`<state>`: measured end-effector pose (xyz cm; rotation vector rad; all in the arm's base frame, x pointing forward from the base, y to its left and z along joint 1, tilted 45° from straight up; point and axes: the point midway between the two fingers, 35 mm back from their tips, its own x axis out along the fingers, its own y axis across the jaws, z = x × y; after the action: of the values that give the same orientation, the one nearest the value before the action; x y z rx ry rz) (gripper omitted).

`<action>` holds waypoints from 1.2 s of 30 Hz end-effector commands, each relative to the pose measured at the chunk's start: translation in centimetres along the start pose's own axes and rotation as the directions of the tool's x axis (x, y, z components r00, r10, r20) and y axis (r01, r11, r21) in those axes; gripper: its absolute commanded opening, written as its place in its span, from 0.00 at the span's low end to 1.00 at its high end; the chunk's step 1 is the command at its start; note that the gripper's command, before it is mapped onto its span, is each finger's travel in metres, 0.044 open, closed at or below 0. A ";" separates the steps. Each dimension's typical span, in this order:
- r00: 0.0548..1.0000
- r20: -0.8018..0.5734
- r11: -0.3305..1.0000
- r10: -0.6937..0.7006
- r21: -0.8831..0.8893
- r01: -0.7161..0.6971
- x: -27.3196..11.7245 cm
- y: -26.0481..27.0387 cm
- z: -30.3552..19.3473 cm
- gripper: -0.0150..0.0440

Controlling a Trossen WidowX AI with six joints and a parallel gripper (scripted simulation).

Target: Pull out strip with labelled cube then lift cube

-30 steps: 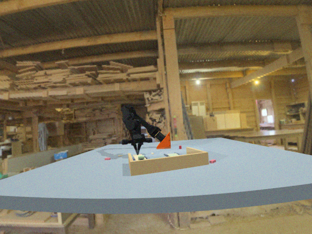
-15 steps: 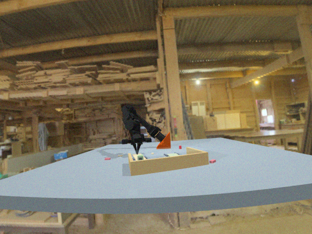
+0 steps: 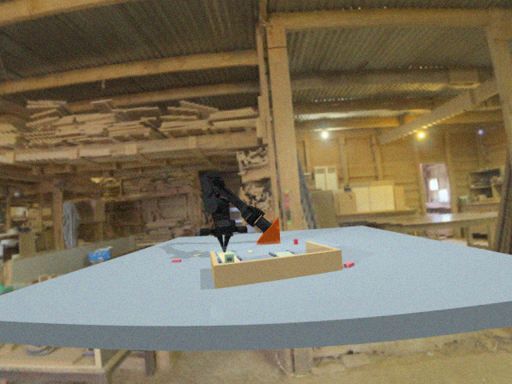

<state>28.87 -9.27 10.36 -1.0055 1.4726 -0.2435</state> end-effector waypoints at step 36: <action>1.000 -0.025 0.990 0.016 0.139 -0.012 -4.5 -0.2 3.3 0.79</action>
<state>30.27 -5.42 13.12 -0.8858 1.4665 -0.3357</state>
